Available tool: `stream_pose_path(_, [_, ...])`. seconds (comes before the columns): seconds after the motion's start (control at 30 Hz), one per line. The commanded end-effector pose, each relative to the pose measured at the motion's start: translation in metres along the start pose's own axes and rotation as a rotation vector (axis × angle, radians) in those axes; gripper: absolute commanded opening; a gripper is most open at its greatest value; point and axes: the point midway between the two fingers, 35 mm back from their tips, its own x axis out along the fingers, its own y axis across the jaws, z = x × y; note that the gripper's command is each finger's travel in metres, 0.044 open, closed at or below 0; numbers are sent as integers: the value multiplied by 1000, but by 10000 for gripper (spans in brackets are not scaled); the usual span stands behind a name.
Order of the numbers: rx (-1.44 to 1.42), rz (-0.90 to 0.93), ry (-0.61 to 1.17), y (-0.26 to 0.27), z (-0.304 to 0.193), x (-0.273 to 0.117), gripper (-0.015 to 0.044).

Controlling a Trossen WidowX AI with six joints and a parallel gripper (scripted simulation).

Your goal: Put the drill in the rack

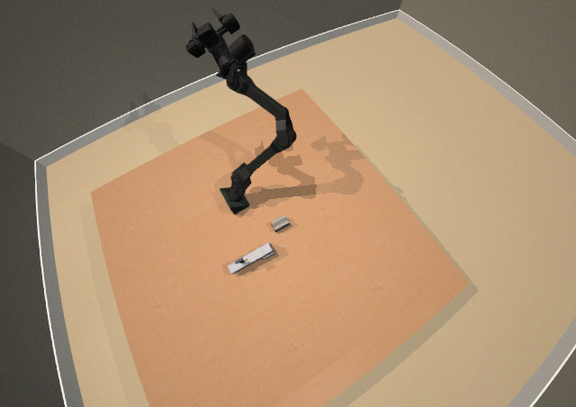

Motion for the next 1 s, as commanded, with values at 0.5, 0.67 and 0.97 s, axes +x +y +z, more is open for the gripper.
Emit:
stream_pose_path(0.5, [32,190,-114,61,49,-7,0])
stream_pose_path(0.67, [38,383,-256,122,103,-30,0])
stream_pose_path(0.97, [25,735,-499,216,190,-106,0])
